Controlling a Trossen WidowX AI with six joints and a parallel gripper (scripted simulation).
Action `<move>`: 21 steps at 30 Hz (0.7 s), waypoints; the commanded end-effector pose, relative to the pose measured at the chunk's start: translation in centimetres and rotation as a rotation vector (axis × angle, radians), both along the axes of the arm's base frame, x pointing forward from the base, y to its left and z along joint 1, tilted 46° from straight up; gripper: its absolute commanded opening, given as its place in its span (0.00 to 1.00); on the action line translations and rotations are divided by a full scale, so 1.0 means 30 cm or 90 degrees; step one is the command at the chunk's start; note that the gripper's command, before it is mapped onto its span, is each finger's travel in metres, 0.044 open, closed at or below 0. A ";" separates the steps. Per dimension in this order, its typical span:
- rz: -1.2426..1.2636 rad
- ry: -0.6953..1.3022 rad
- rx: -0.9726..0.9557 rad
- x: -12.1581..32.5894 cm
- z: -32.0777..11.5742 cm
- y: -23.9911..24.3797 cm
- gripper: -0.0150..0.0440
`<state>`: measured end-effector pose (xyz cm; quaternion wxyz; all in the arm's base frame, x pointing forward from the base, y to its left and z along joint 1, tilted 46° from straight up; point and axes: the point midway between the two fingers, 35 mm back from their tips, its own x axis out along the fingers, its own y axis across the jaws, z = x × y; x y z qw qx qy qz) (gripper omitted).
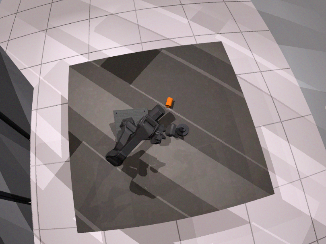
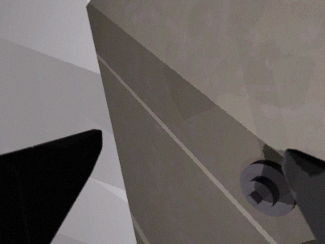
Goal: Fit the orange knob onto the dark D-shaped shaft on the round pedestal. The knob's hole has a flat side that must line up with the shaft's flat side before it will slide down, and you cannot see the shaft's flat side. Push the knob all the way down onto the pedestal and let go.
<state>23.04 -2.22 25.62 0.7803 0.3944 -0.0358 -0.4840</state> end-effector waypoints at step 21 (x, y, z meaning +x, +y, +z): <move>0.560 1.148 -0.364 0.315 -0.718 0.315 1.00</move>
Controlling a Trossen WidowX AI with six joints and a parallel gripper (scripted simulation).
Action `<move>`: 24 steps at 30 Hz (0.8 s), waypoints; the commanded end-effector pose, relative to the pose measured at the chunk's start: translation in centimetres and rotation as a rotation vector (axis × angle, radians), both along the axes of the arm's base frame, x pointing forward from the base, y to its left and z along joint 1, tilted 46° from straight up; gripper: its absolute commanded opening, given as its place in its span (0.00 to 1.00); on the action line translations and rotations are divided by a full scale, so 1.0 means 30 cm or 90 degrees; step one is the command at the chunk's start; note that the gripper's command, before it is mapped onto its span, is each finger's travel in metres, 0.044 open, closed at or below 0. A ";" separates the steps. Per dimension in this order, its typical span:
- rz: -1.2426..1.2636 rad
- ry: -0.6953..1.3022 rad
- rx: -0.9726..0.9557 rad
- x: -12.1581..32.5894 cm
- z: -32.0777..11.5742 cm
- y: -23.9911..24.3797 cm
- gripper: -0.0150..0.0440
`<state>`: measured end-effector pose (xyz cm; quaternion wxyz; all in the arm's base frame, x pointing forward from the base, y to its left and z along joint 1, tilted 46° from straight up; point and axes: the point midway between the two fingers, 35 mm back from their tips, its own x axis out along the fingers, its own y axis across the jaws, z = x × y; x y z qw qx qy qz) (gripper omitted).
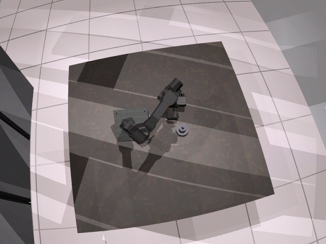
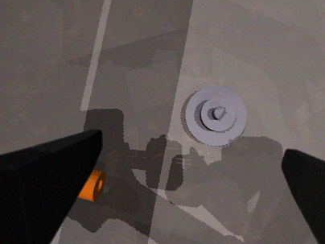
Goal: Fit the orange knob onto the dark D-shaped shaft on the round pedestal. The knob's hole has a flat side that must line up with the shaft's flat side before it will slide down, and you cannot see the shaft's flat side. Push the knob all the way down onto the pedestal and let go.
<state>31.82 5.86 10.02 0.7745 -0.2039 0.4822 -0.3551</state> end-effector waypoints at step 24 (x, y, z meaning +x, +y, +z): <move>0.474 0.833 -0.026 -0.051 -0.725 0.081 1.00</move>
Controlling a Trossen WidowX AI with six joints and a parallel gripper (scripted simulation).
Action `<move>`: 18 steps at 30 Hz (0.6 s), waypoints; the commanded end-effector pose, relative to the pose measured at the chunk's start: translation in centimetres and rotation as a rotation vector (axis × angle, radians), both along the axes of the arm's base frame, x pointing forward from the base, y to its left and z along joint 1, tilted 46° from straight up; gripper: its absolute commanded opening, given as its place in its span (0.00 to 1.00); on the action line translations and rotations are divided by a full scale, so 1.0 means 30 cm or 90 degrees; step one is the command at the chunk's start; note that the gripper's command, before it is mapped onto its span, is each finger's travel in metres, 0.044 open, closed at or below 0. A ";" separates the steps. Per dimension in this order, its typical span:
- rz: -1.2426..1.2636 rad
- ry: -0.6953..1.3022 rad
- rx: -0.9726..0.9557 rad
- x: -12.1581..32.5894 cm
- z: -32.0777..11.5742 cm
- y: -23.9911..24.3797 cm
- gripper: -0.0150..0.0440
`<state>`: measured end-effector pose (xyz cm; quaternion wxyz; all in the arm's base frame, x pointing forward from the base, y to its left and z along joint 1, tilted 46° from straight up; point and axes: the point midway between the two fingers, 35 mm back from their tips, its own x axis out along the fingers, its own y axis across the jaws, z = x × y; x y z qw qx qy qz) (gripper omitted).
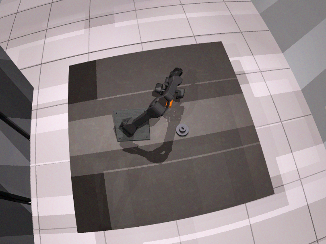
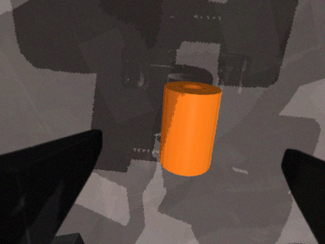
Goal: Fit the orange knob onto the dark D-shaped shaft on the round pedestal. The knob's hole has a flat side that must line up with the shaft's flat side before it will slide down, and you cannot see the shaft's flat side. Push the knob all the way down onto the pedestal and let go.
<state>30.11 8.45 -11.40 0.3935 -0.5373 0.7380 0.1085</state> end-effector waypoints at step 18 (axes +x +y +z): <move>0.004 0.003 0.006 -0.005 -0.093 -0.088 1.00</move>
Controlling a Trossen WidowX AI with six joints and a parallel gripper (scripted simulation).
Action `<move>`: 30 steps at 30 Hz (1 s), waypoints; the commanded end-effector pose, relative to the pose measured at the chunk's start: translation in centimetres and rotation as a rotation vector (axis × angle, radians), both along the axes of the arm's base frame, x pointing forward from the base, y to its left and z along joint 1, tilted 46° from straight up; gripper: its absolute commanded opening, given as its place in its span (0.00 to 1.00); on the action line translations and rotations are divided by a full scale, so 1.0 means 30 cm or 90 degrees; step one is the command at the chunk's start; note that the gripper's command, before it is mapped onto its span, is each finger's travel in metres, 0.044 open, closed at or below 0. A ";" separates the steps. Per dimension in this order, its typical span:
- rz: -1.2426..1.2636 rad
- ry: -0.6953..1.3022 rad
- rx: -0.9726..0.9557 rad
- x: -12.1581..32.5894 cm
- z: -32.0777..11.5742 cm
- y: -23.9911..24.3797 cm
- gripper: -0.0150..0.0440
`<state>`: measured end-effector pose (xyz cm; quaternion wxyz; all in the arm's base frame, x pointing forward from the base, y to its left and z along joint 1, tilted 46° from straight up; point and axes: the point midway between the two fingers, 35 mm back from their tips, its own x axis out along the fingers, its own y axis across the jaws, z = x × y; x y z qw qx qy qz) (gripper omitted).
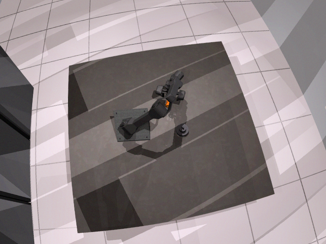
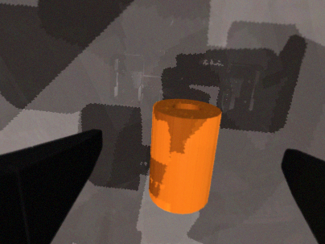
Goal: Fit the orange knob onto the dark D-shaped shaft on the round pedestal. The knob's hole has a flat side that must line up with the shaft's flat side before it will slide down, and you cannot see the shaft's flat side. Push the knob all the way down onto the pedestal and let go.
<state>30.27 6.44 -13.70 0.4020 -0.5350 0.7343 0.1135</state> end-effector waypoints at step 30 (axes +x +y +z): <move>0.002 0.009 -0.007 -0.024 -0.085 -0.093 0.66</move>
